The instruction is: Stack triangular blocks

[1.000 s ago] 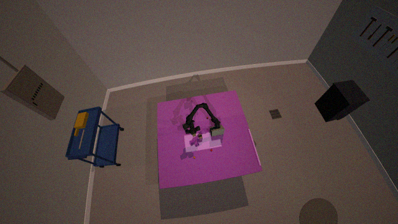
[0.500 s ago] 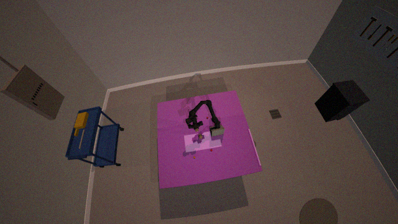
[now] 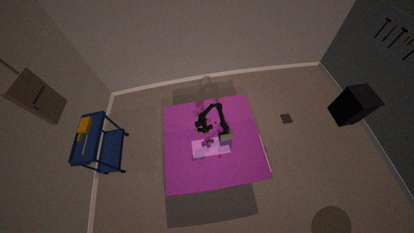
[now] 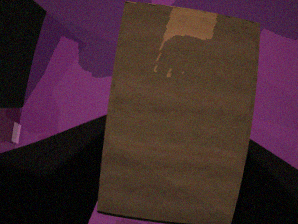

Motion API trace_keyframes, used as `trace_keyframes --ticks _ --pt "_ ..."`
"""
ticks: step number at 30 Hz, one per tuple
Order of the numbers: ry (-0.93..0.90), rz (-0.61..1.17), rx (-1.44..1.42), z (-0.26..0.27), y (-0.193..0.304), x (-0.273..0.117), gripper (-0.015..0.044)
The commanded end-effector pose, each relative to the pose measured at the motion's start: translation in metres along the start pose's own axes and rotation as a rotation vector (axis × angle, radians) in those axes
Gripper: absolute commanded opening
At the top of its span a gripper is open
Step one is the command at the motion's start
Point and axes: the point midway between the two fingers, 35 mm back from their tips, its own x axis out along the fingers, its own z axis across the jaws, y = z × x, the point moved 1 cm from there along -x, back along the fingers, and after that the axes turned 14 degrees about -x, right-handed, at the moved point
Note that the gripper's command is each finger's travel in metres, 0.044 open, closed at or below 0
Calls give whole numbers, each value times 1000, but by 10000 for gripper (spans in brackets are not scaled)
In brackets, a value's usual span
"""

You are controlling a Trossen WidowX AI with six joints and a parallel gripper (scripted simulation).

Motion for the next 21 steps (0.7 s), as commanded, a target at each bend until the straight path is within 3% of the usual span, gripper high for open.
trace_keyframes --ticks 1,21 --pt "-5 -3 -2 0 -1 18 0" --pt "-2 0 -11 3 0 88 0"
